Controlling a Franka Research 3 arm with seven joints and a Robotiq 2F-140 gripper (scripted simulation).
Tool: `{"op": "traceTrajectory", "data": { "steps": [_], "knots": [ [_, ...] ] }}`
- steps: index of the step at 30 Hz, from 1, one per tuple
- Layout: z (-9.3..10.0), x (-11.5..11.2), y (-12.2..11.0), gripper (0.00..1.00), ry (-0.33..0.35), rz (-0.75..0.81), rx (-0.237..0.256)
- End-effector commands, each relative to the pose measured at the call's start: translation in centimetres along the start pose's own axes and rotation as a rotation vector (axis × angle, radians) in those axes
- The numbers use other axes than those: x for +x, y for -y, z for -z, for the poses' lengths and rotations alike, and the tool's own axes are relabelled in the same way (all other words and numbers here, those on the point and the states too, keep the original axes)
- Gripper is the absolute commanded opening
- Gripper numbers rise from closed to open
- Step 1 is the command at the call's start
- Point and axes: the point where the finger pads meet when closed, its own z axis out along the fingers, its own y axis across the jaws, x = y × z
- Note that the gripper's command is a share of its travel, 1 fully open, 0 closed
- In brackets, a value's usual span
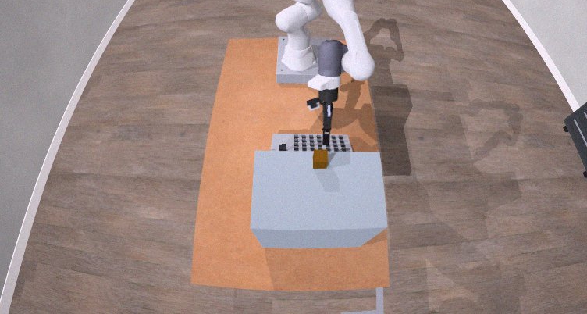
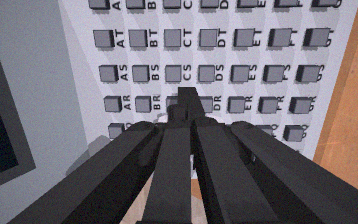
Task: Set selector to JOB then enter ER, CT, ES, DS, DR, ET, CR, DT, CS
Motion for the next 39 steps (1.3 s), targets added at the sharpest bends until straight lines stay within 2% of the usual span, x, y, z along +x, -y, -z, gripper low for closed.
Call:
{"op": "traceTrajectory", "data": {
  "steps": [1,4,6,15,26,39],
  "knots": [
    [-0.1,-2.4,2.4,0.10,-0.013,0.015,-0.044],
    [-0.2,-4.5,4.3,0.10,-0.013,0.015,-0.044],
    [-0.2,-4.9,4.8,0.10,-0.013,0.015,-0.045],
    [-0.4,-5.0,4.8,0.10,-0.013,0.015,-0.044],
    [-2.1,-4.9,4.7,0.10,-0.013,0.015,-0.044],
    [-2.4,-4.9,4.7,0.10,-0.013,0.015,-0.045]
  ]
}}
